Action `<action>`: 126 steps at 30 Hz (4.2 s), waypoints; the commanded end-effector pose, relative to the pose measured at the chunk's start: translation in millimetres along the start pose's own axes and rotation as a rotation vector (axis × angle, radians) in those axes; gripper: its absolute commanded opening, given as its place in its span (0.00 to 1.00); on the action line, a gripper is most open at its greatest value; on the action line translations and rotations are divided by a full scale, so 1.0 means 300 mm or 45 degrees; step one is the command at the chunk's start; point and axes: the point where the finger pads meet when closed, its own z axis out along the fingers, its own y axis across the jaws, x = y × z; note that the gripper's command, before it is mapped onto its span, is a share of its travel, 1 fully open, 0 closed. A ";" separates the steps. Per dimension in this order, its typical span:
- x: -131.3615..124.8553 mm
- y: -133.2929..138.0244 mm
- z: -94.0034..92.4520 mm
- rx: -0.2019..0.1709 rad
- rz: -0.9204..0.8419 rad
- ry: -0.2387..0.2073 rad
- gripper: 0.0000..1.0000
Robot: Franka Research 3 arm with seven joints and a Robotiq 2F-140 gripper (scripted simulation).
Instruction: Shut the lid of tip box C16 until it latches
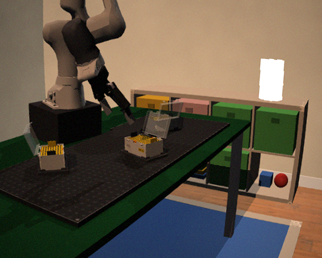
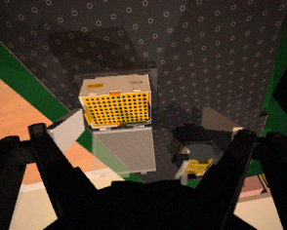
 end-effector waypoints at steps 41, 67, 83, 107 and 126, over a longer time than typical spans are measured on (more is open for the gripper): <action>0.135 -0.040 0.204 0.029 -0.087 0.018 1.00; 0.135 -0.040 0.204 0.029 -0.087 0.018 1.00; 0.110 -0.037 0.161 0.029 -0.087 0.018 1.00; -0.060 -0.019 -0.125 0.029 -0.087 0.018 1.00; -0.154 -0.010 -0.283 0.029 -0.087 0.018 1.00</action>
